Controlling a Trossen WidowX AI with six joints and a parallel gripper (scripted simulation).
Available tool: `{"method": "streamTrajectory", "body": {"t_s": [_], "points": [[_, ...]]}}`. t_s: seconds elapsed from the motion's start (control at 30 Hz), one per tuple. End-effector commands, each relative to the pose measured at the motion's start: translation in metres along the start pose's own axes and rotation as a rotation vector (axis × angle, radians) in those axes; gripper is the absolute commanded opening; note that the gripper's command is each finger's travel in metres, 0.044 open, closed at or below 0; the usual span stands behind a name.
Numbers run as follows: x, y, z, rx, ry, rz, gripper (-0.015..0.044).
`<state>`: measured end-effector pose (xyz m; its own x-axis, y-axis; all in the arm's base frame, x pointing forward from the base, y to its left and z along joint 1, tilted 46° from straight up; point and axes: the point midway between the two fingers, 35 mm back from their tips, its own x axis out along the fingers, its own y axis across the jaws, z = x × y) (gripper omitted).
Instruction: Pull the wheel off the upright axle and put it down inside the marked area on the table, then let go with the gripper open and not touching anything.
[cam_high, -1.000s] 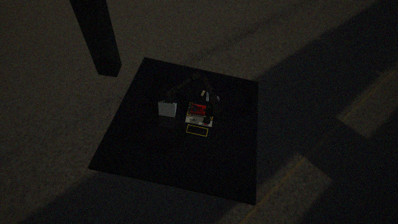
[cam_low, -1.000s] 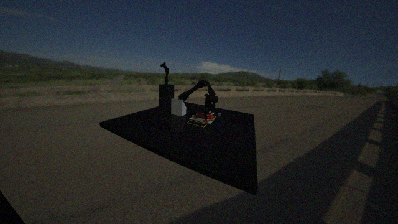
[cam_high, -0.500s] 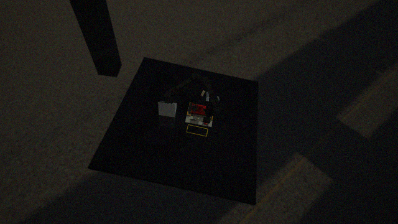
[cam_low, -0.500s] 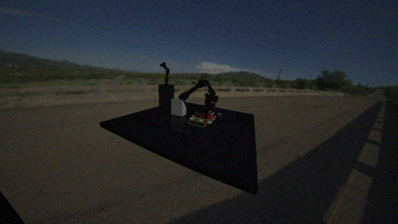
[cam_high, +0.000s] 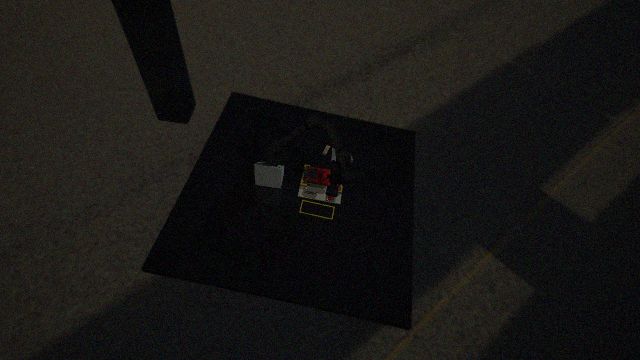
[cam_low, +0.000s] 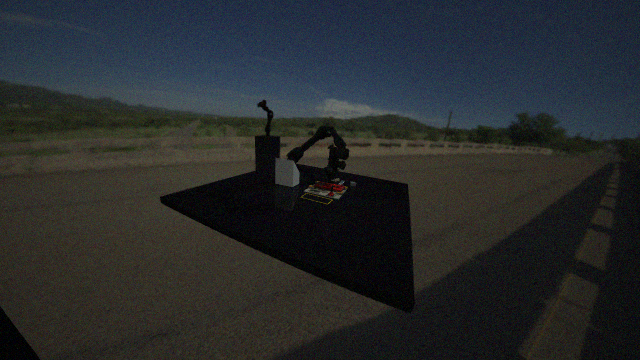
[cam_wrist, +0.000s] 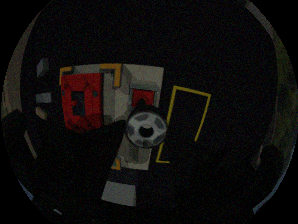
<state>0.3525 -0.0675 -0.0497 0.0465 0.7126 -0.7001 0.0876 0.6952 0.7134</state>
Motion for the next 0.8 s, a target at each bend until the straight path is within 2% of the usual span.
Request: {"method": "streamTrajectory", "body": {"t_s": [0.0, 0.53, 0.77], "points": [[-0.001, -0.019, -0.011, 0.01, 0.003, -0.003, 0.0], [-0.007, -0.083, -0.054, 0.005, 0.004, -0.005, 0.0], [0.0, -0.085, -0.056, 0.005, 0.004, -0.005, 0.0]]}}
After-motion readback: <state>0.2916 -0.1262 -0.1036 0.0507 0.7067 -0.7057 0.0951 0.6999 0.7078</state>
